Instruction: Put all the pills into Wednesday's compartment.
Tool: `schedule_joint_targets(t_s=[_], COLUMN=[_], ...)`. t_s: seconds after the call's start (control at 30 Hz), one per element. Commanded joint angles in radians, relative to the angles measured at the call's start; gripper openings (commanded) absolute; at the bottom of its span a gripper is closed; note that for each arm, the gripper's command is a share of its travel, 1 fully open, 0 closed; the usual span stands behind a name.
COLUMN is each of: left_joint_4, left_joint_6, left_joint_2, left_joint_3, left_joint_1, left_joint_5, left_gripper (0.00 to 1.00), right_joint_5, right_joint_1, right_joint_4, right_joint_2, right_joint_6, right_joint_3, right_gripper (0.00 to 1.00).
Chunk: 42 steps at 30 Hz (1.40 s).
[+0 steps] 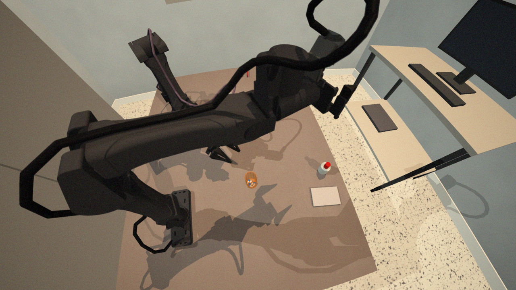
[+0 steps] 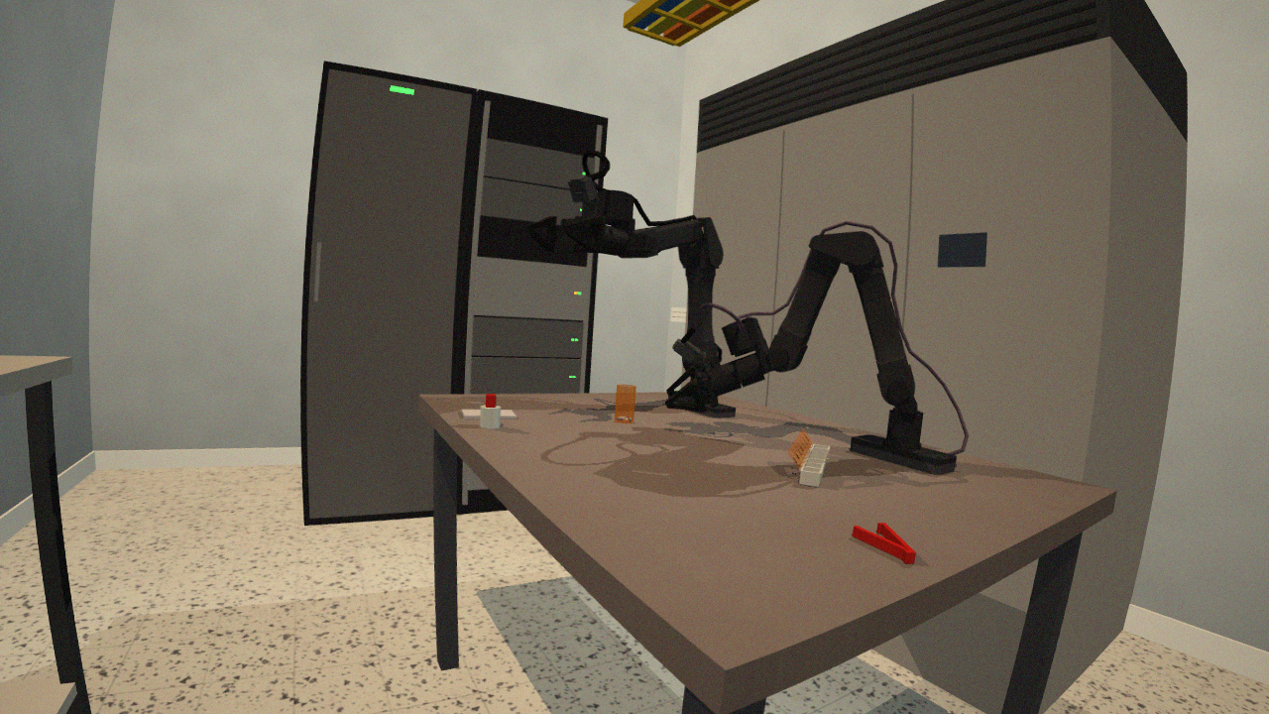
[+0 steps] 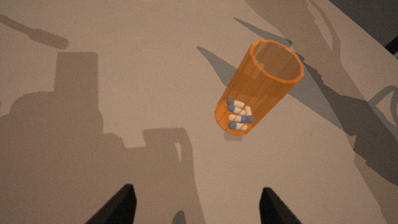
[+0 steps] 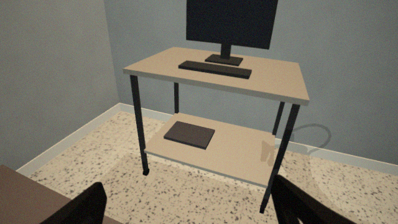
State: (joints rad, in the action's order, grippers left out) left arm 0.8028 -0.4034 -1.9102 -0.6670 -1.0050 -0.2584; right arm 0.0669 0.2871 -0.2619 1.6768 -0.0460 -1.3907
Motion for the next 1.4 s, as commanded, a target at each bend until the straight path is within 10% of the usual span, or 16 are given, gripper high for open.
schedule_joint_targets(t_s=[0.0,0.4,1.03,1.37], left_joint_4=[0.049,0.05,0.081,0.335], left_joint_6=[0.012,0.013,0.037,0.313], left_joint_2=[-0.006,-0.007,-0.003,-0.139], left_joint_3=[-0.037,-0.038,-0.045,-0.037], left_joint_1=[0.01,0.01,0.016,0.137], left_joint_5=[-0.005,-0.005,0.023,0.435], left_gripper=[0.65,0.65,0.65,0.65], right_joint_5=[-0.031,-0.075,-0.063,-0.067], right_joint_1=[-0.05,-0.276,-0.293,-0.287], right_joint_4=[0.109,0.264,0.256,0.256], right_joint_2=[-0.149,-0.61,-0.641,-0.632], right_joint_6=[0.024,0.054,0.049,0.046], right_joint_3=[0.083,0.333,0.338,0.338], right_gripper=[1.0,1.0,1.0,1.0])
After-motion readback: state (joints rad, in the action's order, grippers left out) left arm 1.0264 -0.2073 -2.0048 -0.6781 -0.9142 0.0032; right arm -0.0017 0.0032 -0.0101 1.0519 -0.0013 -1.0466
